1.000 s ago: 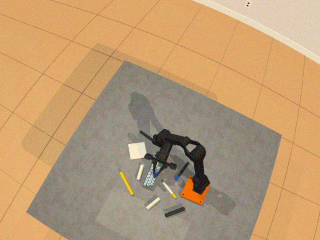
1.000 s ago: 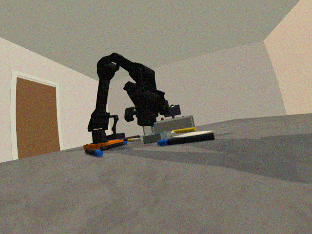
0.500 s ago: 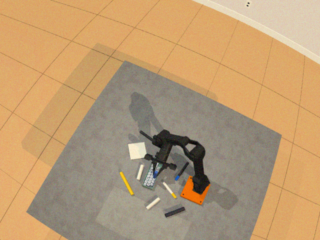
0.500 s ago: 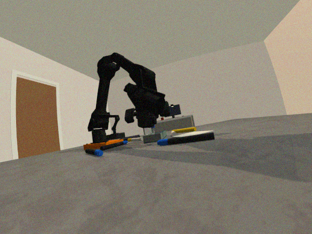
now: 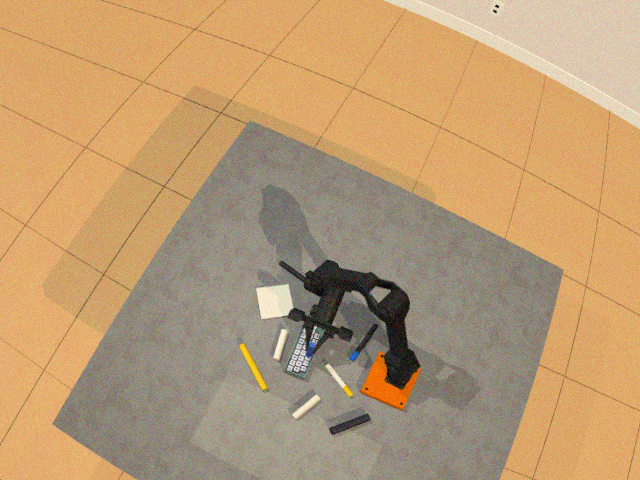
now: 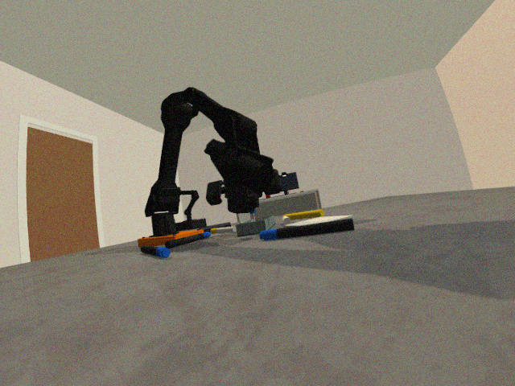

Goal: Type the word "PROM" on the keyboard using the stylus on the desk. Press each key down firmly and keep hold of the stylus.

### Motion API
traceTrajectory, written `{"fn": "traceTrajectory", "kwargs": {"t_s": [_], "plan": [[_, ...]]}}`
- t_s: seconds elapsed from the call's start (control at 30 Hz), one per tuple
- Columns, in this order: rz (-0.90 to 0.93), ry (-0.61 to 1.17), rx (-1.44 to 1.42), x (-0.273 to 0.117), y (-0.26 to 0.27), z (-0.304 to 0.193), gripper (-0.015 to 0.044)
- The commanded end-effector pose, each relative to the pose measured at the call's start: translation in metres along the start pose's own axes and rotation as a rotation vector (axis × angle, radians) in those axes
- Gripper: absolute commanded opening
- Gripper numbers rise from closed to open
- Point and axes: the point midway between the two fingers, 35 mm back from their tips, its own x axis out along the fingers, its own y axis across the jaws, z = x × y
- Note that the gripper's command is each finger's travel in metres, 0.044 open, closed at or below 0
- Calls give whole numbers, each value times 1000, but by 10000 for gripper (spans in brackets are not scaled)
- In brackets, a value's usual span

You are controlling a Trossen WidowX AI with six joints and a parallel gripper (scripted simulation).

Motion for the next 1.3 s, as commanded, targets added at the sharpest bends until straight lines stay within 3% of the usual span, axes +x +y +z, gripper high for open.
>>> {"fn": "traceTrajectory", "kwargs": {"t_s": [0.0,0.57,0.93,1.27], "plan": [[-3,-4,-3,1,0,2,81],[-3,-4,-3,1,0,2,81],[-3,-4,-4,-17,0,-30,81],[216,-16,123,-56,15,-12,24]]}}
